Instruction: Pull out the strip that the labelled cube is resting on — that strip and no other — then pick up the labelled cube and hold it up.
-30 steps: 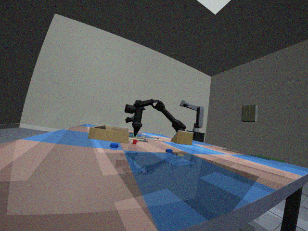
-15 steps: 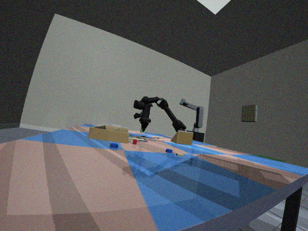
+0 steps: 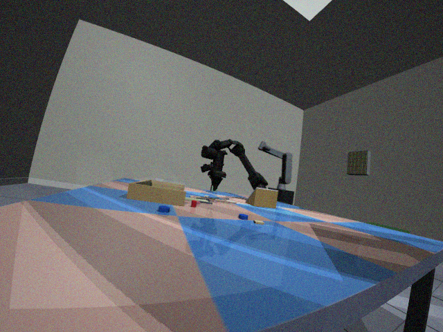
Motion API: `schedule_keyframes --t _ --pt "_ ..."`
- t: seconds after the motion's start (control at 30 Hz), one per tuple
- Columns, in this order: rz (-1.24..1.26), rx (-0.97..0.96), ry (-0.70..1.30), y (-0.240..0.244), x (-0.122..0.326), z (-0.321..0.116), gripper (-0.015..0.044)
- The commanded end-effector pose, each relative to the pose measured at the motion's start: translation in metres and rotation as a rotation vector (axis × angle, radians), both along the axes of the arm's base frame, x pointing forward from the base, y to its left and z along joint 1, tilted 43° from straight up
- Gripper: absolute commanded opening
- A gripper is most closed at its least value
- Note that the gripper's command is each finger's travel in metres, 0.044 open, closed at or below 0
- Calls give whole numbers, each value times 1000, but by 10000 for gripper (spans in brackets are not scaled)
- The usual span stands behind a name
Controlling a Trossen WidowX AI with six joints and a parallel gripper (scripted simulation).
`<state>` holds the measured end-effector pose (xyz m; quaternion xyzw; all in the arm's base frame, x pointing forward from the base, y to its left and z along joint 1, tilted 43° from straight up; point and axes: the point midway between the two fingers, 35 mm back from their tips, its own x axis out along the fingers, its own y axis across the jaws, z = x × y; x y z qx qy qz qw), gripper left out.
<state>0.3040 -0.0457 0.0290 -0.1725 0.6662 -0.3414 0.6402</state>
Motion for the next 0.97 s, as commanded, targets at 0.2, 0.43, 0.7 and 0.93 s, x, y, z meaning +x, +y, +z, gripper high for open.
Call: schedule_keyframes --t 0.2,0.43,0.7,0.93 --pt "0 7 -14 24 1 26 0" --pt "-1 7 -13 26 1 28 0" --pt "-1 7 -13 26 1 28 0" --pt "-1 7 -13 26 1 28 0"
